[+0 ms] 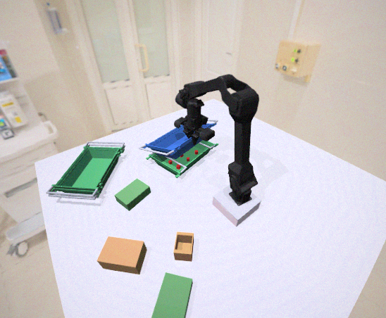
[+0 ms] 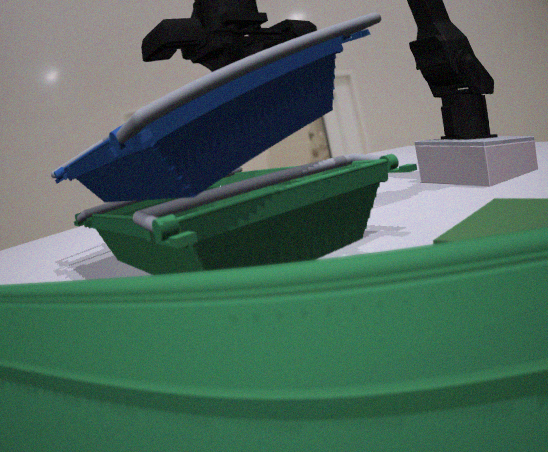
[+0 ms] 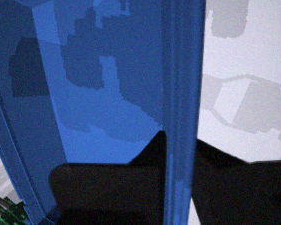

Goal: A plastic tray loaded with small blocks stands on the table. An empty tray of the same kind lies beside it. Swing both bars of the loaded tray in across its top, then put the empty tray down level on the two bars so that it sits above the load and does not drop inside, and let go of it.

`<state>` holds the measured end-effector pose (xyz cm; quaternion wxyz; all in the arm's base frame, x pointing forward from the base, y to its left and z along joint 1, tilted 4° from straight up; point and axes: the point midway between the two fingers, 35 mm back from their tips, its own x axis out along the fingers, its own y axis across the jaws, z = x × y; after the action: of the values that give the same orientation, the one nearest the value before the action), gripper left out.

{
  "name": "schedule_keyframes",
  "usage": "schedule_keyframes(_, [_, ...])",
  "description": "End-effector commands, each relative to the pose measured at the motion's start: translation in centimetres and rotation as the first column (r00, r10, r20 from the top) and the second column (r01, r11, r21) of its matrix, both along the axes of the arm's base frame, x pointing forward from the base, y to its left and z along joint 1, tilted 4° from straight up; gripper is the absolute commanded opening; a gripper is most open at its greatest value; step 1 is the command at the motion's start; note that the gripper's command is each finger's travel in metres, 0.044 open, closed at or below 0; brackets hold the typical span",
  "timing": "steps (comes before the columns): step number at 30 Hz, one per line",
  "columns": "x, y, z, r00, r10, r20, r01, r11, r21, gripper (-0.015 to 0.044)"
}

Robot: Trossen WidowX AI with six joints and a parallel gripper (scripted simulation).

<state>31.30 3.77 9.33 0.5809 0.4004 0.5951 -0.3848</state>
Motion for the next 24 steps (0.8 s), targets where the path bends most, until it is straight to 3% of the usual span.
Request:
schedule_keyframes(1, [-0.2,-0.1,-0.3,1.0,0.001,-0.006,-0.001,1.0,-0.002,0.0])
schedule_keyframes(24, [-0.9,-0.3,-1.4,1.0,0.003,-0.023,-0.003,1.0,-0.009,0.0])
